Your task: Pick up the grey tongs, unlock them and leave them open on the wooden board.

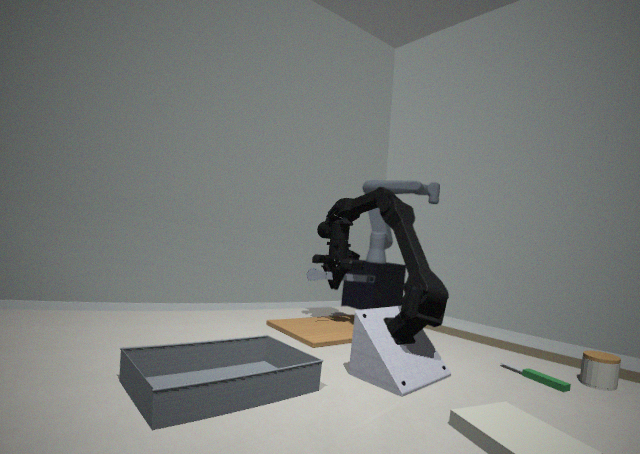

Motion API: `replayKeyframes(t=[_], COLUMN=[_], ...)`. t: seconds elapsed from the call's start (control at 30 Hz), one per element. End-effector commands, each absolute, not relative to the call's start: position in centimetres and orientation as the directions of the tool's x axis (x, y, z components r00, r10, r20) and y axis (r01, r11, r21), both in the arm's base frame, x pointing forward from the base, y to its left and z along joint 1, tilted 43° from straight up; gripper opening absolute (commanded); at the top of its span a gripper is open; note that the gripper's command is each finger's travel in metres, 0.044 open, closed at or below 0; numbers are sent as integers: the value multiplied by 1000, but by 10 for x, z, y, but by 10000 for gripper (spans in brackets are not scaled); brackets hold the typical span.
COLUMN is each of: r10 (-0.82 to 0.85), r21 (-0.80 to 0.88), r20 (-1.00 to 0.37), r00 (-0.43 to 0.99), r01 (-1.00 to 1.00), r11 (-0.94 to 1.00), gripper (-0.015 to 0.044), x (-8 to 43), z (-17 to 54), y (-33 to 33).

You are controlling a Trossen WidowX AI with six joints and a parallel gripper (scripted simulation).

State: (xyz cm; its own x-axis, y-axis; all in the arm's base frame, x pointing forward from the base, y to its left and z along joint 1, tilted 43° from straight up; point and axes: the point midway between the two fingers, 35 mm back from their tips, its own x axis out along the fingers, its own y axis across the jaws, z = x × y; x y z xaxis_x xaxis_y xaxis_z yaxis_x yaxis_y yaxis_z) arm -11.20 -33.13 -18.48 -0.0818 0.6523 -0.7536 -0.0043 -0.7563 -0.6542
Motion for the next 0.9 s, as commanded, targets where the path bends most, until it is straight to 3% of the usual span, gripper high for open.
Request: replayKeyframes(t=[0.0,0.87], r10=[651,651], r21=[-653,-654], r20=[-754,-754], r00=[-88,-89], r01=[-1,-2], r11=[-757,-757], gripper=[-150,-150], x=[-114,-117], z=[-188,-220], y=[-328,-300])
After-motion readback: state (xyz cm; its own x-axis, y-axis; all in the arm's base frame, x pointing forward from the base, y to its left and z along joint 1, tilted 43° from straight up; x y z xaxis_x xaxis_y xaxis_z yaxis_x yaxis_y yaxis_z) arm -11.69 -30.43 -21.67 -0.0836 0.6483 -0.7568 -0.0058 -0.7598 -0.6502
